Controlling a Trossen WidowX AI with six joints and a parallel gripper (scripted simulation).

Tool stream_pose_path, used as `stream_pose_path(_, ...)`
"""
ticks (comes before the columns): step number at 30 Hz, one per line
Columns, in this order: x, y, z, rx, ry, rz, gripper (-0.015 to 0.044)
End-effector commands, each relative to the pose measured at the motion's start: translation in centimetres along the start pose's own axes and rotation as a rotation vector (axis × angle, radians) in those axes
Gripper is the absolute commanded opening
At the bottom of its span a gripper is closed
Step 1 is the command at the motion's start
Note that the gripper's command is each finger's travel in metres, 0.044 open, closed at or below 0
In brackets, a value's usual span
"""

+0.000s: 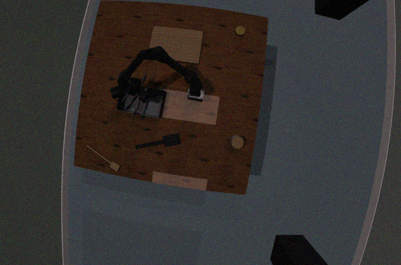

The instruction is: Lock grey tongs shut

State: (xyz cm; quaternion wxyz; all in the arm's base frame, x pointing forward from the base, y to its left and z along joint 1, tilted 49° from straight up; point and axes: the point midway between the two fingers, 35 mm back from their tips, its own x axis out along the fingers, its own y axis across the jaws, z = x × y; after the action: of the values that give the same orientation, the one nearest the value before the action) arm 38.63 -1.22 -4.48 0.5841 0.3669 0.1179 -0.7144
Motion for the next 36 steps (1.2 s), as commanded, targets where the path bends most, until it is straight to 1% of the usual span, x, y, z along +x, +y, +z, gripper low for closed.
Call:
stream_pose_path(1, -0.02, 0.02, 0.01, 0.001, 0.0, -0.001, 0.036)
stream_pose_path(36, -0.02, 0.02, 0.01, 0.001, 0.0, -0.001, 0.0127)
